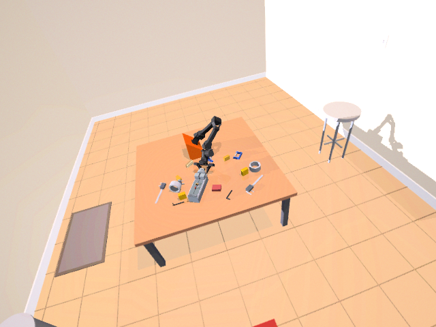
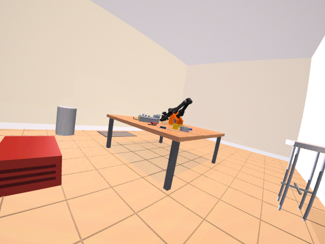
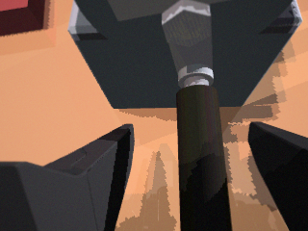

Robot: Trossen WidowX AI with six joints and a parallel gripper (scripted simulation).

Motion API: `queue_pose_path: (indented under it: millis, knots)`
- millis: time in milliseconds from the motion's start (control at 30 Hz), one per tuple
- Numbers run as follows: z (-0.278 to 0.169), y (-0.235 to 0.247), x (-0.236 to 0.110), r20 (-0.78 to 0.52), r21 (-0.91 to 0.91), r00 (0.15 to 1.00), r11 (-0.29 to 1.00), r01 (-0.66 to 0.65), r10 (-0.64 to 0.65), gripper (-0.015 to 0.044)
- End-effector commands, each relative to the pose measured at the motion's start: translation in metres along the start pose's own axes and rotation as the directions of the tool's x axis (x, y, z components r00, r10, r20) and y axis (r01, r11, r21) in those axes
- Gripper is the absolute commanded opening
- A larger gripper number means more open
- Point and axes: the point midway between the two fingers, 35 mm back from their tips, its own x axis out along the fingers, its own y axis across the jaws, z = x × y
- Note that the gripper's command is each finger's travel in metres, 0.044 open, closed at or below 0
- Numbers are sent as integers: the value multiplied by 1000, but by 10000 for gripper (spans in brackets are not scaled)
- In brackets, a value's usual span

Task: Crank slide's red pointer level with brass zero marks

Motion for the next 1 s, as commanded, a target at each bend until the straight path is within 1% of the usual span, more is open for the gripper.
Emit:
queue_pose_path:
  millis: [0, 233, 567, 967]
  knots:
    - [0, -1, 0, 2, 3, 1000, 1000, 2, -2, 177]
    - [0, -1, 0, 2, 3, 1000, 1000, 2, -2, 0]
    - [0, -2, 0, 2, 3, 1000, 1000, 2, -2, 0]
    - [4, -15, -4, 2, 3, 1000, 1000, 3, -3, 0]
